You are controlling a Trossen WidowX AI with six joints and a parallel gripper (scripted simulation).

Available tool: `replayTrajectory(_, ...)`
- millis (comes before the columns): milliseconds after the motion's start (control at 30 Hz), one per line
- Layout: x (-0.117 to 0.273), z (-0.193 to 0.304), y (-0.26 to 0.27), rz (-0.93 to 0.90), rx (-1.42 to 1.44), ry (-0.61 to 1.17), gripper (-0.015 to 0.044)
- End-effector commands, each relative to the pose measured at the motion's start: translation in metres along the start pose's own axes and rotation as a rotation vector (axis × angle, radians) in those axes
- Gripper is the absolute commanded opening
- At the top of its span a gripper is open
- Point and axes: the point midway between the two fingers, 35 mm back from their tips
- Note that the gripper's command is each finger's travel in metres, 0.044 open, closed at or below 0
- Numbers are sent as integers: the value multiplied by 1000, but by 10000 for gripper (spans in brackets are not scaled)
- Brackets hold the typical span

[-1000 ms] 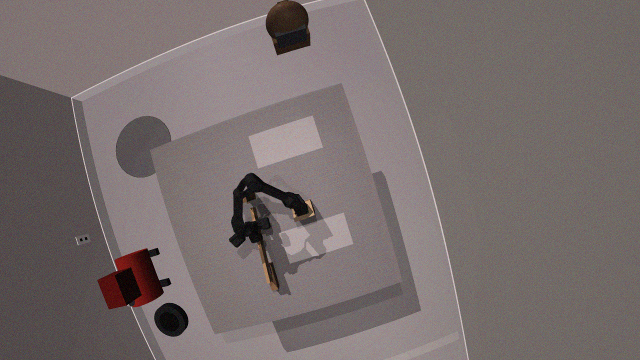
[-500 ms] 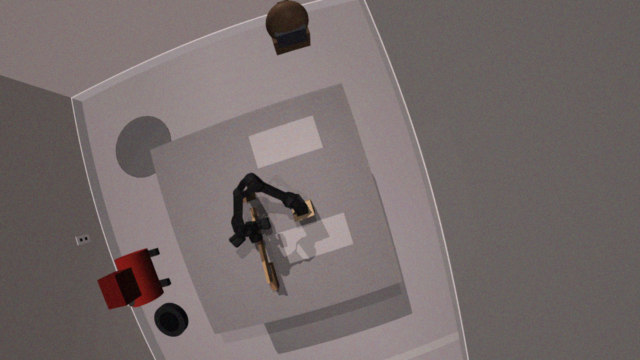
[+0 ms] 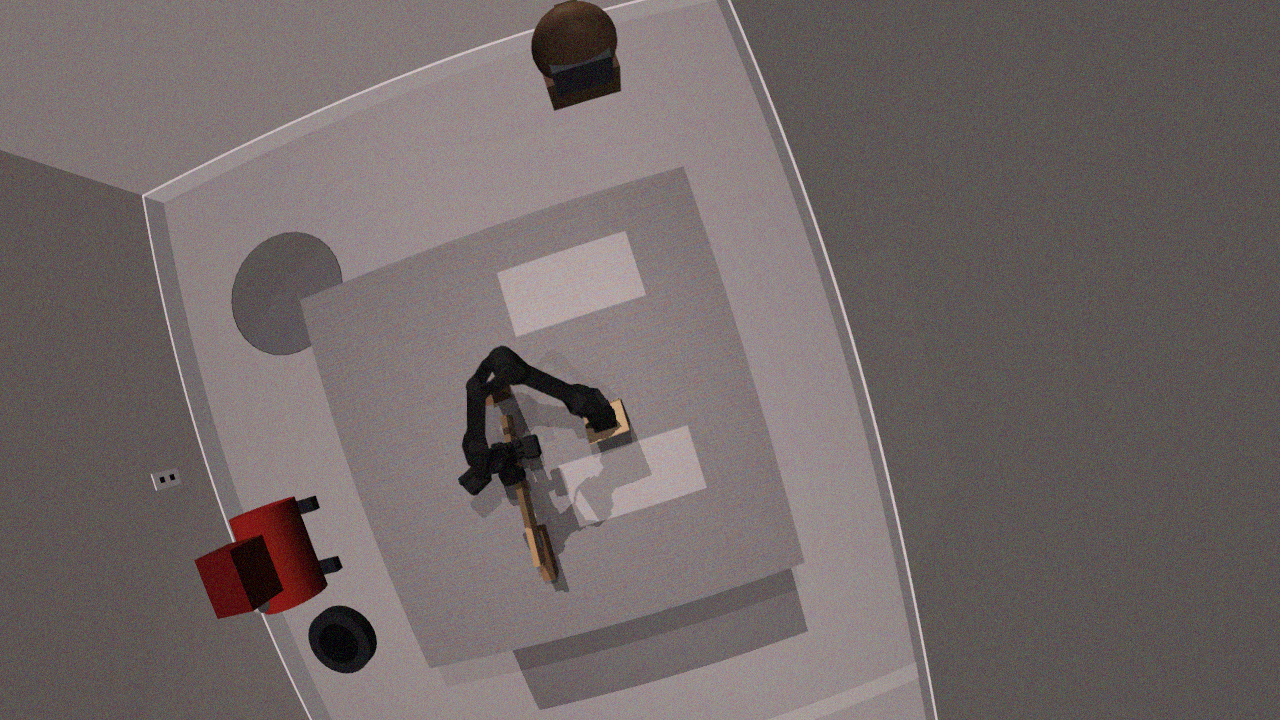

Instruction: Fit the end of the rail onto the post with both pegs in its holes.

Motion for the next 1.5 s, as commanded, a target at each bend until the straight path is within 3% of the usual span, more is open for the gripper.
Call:
replayTrajectory(0,4,-1,-1,4,3,-3,0)
replayTrajectory(1467,27,-2,-4,4,3,-4,0)
Point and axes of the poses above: the point midway between the two fingers, 35 mm back from their tips, its own x axis back along the fingers, its own y axis across the jaws, z = x × y, and after that the axes turned 11 degrees about -x, right-handed
